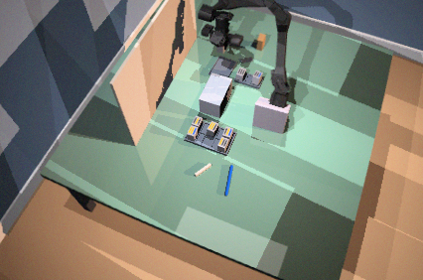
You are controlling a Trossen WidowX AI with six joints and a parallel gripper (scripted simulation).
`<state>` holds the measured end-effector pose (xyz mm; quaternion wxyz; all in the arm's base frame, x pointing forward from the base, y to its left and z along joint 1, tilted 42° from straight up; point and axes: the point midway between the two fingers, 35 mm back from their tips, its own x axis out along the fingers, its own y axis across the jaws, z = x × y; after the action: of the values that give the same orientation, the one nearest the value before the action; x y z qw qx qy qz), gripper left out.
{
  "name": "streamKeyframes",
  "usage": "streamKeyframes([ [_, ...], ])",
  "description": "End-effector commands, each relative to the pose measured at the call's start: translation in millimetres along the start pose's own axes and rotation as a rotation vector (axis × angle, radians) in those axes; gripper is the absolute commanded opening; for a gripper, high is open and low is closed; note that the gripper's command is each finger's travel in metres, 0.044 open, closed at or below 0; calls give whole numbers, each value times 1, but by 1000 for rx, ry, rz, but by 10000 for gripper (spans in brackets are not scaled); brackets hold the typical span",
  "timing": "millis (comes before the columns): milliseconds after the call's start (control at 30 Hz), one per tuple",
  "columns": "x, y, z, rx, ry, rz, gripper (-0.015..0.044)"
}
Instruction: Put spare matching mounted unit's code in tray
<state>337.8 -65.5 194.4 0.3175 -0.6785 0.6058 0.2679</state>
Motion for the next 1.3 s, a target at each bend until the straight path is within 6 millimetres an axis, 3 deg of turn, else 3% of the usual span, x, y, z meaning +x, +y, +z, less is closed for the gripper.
streamKeyframes([
  [0, 5, 0, 1, -6, -1, 1, 0],
  [1267, 42, -4, 2, -5, -3, 1, 0],
])
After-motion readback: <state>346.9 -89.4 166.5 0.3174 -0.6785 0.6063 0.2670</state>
